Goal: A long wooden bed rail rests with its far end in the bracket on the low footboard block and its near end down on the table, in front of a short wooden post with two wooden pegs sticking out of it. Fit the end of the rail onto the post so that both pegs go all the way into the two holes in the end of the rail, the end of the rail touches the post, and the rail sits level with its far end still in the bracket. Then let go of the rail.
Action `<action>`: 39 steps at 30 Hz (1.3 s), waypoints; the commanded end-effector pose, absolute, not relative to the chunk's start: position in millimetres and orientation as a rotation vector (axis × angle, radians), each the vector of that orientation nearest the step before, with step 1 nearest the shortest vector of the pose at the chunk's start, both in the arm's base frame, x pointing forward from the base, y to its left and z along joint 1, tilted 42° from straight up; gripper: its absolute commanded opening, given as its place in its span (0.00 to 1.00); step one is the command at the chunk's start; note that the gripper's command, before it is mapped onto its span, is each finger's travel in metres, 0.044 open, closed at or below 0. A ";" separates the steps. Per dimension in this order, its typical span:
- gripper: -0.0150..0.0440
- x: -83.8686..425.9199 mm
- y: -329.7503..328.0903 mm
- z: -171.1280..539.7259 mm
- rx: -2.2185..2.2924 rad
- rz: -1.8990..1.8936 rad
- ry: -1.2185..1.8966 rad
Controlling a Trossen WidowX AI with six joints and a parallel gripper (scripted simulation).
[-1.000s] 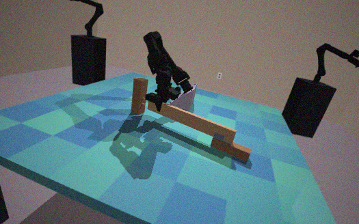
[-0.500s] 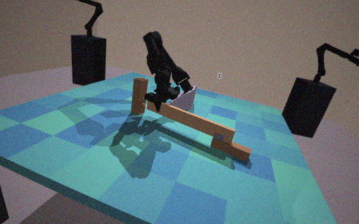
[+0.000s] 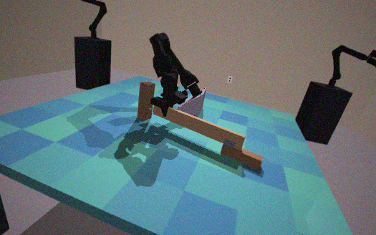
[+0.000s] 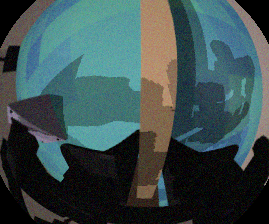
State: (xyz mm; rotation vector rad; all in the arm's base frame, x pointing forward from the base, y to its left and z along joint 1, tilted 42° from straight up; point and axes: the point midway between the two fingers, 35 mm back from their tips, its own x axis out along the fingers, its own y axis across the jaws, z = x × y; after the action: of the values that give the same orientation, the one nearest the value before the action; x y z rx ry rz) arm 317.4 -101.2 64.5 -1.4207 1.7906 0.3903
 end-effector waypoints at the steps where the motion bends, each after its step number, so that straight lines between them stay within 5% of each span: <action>1: 0.25 316.5 -101.8 68.6 -1.423 0.389 1.785; 39: 0.25 311.7 -110.3 75.5 -1.423 0.389 1.785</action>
State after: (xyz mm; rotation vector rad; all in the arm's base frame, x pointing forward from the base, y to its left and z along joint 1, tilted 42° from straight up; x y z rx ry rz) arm 312.4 -109.8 71.8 -1.4203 1.7912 0.3909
